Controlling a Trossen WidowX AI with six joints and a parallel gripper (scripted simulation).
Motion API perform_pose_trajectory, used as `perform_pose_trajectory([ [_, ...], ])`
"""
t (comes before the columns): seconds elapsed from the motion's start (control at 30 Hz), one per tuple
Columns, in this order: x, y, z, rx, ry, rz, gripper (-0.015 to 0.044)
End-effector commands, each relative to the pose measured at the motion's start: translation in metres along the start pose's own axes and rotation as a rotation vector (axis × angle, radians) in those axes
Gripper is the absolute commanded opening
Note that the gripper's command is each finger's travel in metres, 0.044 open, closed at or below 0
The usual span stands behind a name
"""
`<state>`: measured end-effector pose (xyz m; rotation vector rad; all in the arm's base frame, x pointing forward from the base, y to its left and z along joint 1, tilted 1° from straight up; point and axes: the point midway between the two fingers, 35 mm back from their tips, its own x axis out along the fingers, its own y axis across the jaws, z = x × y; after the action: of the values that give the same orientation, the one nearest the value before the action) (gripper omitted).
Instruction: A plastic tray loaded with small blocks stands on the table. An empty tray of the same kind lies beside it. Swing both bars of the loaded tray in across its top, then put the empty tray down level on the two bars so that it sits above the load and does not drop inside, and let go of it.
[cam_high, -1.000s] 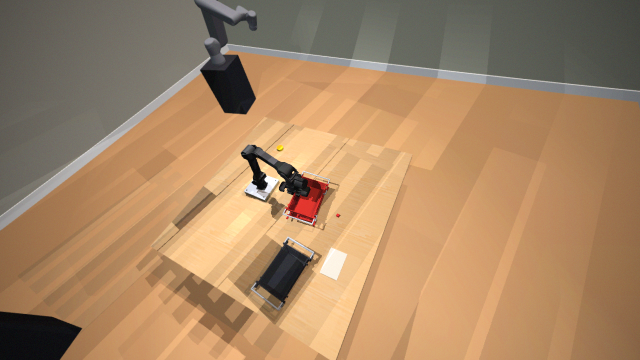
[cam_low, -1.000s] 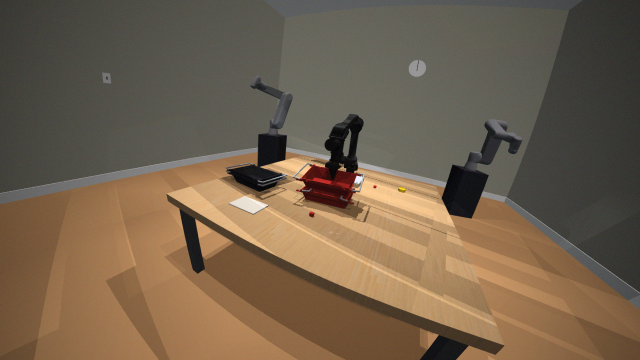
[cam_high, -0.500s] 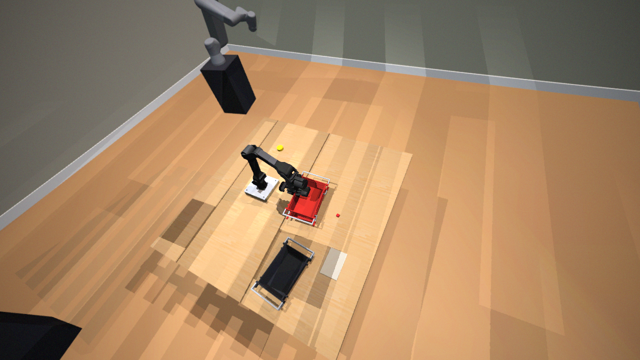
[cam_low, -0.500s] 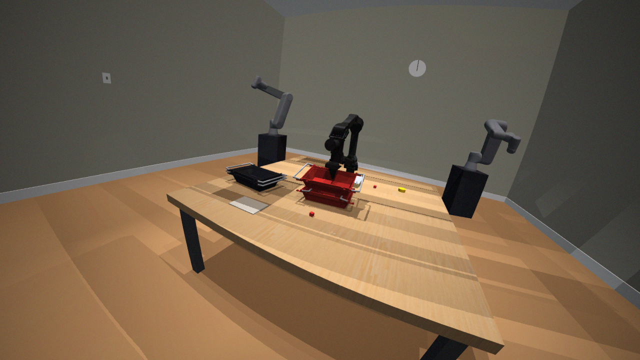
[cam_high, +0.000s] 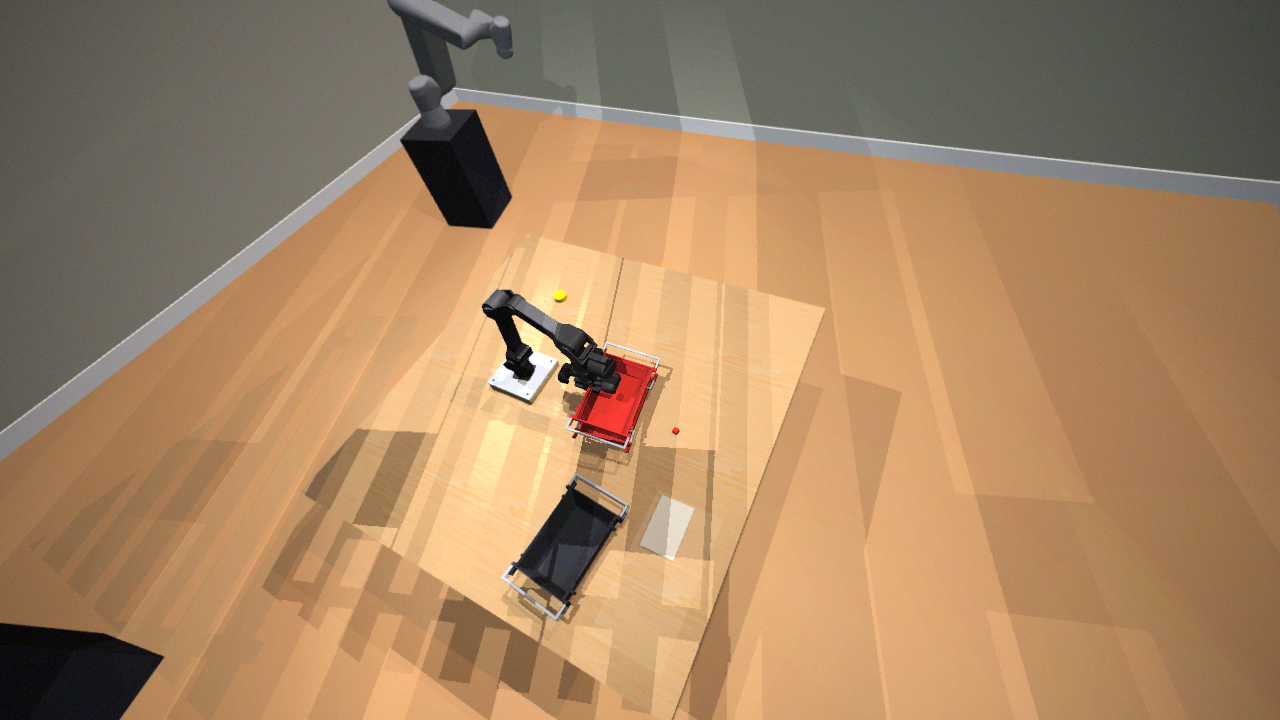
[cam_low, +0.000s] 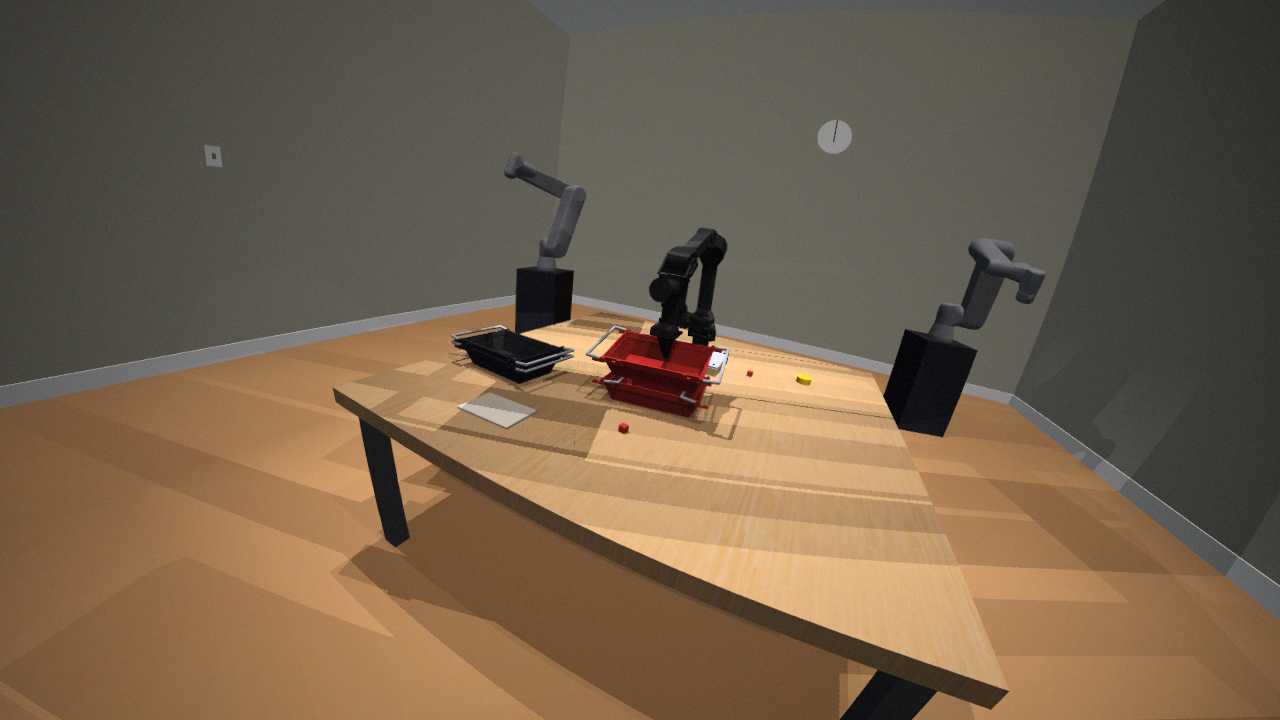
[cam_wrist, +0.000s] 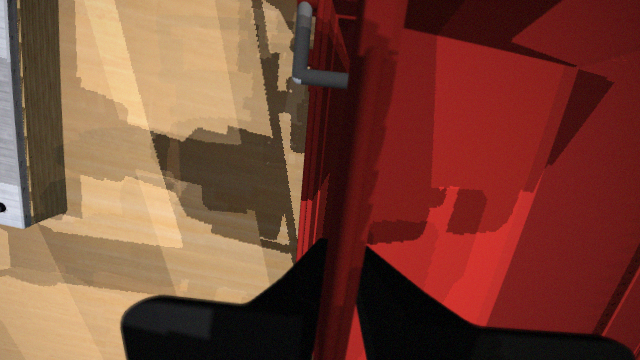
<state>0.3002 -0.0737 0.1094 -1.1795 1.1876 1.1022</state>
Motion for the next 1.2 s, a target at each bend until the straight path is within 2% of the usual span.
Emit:
perform_pose_trajectory([
  [0.0,0.004,0.006,0.000,-0.005,0.002,0.026,0.0000],
  [1.17,0.012,0.009,0.000,-0.005,0.002,0.027,0.0000],
])
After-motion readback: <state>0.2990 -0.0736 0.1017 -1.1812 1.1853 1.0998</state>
